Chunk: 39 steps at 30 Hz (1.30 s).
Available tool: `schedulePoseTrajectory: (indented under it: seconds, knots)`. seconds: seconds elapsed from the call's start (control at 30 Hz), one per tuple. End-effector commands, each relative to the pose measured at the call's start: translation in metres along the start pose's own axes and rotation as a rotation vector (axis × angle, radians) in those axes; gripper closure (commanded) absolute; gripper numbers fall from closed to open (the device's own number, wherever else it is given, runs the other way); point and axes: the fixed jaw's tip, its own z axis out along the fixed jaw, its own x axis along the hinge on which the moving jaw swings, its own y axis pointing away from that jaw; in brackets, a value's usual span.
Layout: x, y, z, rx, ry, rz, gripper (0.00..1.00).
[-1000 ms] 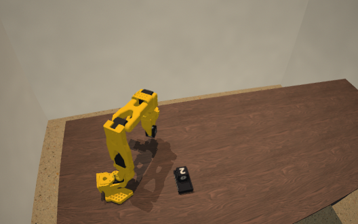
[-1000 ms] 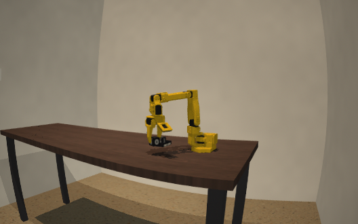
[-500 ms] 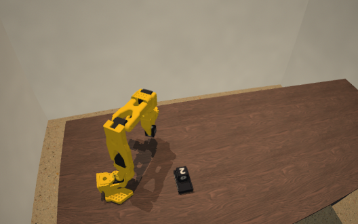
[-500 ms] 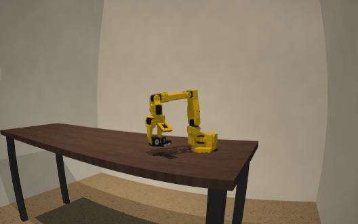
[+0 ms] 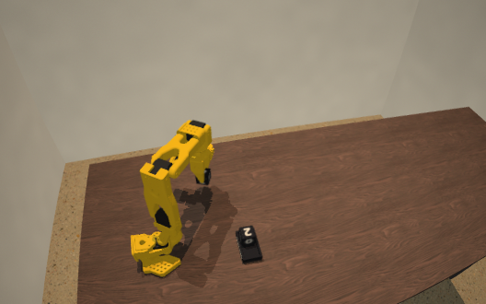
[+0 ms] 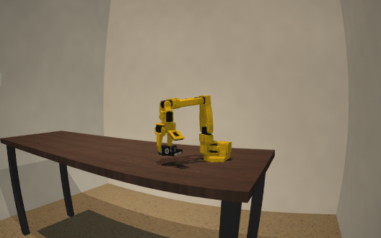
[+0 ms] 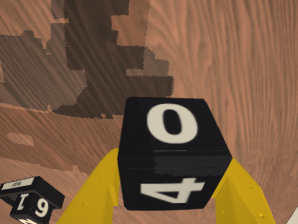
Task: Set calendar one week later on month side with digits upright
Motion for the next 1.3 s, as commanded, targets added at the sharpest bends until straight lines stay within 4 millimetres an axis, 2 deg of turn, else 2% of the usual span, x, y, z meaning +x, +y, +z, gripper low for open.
schedulePoseTrajectory:
  seconds: [0.0, 1.27]
  knots:
    - [-0.001, -0.008, -0.007, 0.055, 0.008, -0.002, 1.00]
    - [-0.001, -0.009, 0.005, 0.055, 0.008, -0.002, 1.00]
